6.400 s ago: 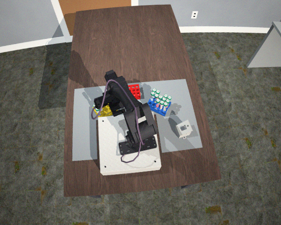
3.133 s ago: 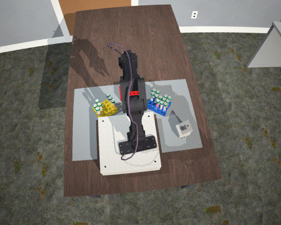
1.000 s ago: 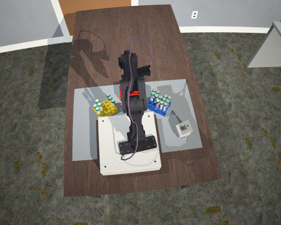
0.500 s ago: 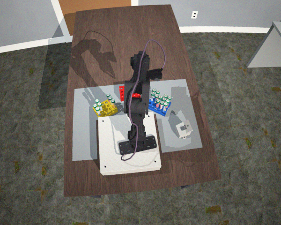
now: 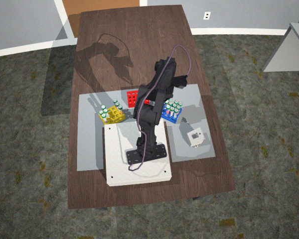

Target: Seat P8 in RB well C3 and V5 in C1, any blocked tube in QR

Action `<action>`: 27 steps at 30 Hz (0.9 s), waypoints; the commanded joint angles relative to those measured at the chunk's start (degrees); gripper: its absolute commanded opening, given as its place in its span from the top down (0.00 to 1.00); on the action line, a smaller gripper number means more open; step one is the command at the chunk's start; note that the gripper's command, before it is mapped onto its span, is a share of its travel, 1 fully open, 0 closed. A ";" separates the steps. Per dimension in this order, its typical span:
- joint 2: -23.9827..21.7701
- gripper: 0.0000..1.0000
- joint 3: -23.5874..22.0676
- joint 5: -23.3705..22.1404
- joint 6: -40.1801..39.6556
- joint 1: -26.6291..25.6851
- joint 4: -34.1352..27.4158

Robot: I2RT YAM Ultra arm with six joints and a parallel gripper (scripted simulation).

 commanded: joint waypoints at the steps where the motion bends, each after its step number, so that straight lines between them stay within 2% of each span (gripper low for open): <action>1: -1.30 0.70 1.86 0.51 -5.08 -3.38 -0.43; 3: 0.79 0.70 2.23 0.57 -7.23 -5.55 -0.40; 6: 1.55 0.70 2.97 0.73 -10.12 -8.45 -0.18; 12: 1.81 0.70 3.12 -0.03 -9.82 -6.85 0.44; 18: -0.09 0.70 2.77 -0.06 -8.37 -6.18 0.87; 27: -0.28 0.70 -1.40 -0.06 -7.73 -5.58 2.81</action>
